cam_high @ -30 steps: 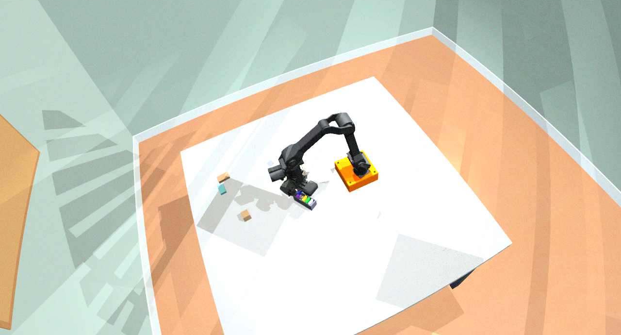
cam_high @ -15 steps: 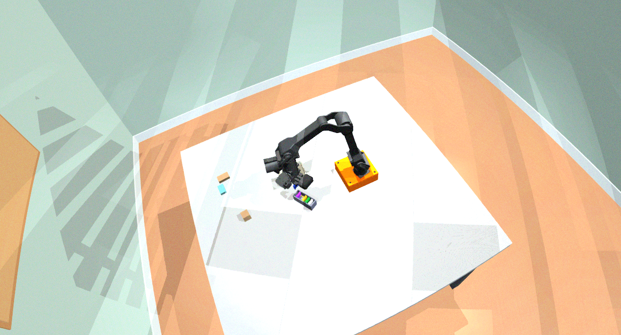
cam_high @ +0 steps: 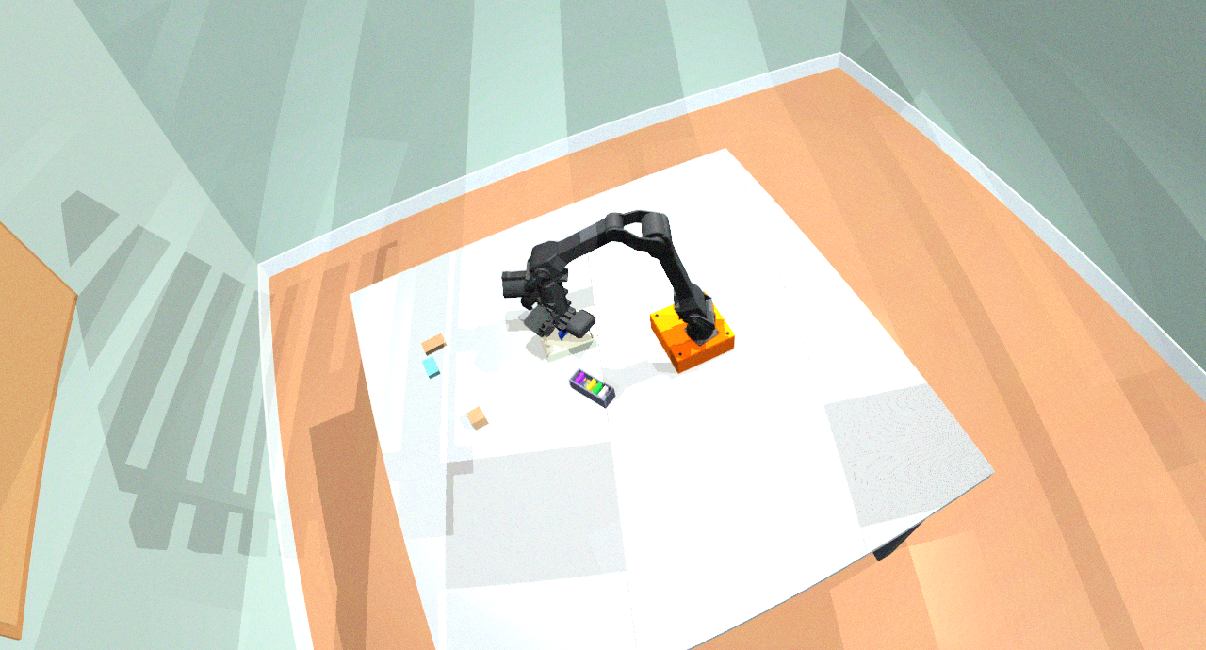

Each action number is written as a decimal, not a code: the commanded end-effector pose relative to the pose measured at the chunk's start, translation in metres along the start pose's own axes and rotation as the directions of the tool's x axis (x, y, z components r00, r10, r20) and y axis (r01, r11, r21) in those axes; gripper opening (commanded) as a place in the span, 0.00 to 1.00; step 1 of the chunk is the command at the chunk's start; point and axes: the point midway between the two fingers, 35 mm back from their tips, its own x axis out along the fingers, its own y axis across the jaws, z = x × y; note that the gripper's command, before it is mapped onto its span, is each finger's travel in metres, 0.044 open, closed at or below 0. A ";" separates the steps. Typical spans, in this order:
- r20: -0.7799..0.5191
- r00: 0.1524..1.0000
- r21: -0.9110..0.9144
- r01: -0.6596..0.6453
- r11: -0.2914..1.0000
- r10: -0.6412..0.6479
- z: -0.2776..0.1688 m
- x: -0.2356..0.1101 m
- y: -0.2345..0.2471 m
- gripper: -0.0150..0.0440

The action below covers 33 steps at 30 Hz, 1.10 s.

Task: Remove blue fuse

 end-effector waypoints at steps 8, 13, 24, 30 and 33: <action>-0.009 1.000 -0.002 0.002 1.000 -0.002 -0.030 0.001 -0.031 0.25; -0.009 1.000 -0.002 0.002 1.000 -0.002 -0.030 0.008 -0.032 0.25; -0.009 1.000 -0.002 0.002 1.000 -0.002 -0.030 0.026 -0.032 0.25; -0.009 1.000 -0.002 0.002 1.000 -0.002 -0.031 0.036 -0.031 0.25; -0.009 1.000 -0.002 0.002 1.000 -0.002 -0.031 0.040 -0.031 0.25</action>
